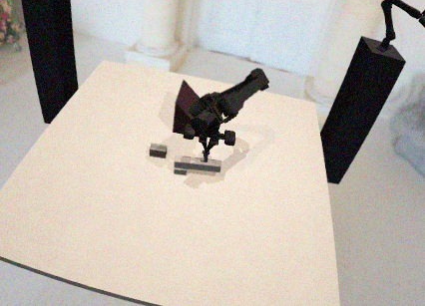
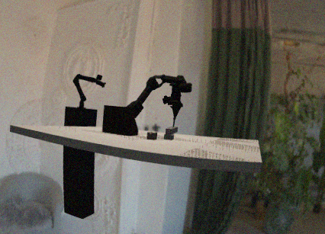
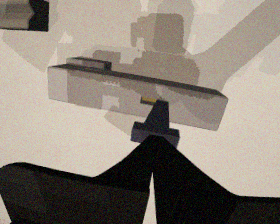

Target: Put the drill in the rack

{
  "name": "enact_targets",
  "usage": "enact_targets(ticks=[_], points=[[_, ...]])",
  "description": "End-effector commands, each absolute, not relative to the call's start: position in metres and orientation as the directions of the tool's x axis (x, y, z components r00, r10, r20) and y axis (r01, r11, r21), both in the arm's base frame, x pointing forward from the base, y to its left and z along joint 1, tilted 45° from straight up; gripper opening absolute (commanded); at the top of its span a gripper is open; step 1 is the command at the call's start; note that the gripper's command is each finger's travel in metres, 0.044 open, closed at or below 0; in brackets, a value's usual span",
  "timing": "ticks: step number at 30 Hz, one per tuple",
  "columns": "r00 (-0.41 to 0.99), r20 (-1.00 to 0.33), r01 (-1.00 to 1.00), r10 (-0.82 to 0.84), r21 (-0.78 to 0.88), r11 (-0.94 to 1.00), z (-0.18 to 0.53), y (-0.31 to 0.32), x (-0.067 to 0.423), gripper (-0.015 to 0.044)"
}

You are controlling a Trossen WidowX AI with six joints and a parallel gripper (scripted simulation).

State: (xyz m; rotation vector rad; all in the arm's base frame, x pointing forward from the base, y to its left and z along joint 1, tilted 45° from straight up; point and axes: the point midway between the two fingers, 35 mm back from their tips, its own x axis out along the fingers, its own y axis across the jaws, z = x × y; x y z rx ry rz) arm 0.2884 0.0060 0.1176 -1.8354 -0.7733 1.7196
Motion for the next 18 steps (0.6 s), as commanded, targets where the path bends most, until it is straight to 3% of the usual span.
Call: enact_targets(ticks=[1, 18], points=[[0.008, -0.705, 0.058, 0.709, -0.707, -0.705, 0.1116, 0.0134, 0.2824, 0.0000], [0.008, -0.705, 0.058, 0.709, -0.707, -0.705, 0.1082, 0.0175, 0.2803, 0.0000]])
